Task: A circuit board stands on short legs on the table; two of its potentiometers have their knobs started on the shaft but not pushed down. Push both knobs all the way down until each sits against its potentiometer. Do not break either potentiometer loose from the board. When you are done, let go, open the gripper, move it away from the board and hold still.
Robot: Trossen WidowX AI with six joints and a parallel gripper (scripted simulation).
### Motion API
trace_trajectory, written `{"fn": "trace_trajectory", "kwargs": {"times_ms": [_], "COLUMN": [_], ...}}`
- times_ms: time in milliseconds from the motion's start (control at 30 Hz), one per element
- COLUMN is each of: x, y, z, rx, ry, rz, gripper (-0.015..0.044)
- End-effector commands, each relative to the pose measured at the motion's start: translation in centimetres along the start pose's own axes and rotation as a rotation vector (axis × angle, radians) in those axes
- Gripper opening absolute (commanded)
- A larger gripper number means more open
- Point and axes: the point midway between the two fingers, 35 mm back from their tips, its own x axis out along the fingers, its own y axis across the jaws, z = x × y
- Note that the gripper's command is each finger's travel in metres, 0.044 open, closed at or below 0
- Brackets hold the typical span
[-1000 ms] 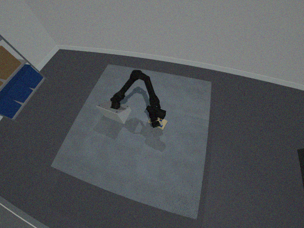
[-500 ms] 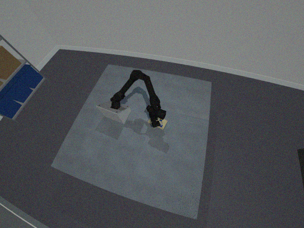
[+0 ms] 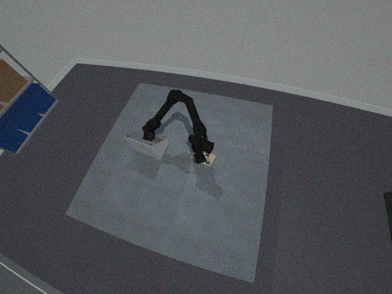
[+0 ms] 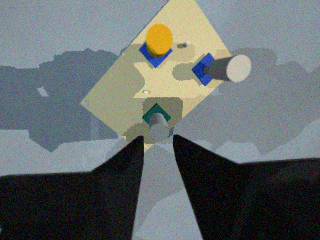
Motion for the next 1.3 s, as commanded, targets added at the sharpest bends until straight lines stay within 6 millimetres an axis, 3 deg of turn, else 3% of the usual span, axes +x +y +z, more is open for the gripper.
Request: {"fn": "trace_trajectory", "kwargs": {"times_ms": [0, 167, 267, 1267], "x": [0.0, -0.9, -1.0, -2.8], "y": [0.0, -2.2, -2.1, -1.1], "z": [0.0, 1.0, 1.3, 4.9], "rx": [0.002, 0.028, 0.115, 1.143], "ry": [0.000, -0.066, -0.065, -0.040], "rz": [0.000, -0.051, -0.046, -0.006], "gripper": [0.0210, 0.0079, 0.0000, 0.0000]}}
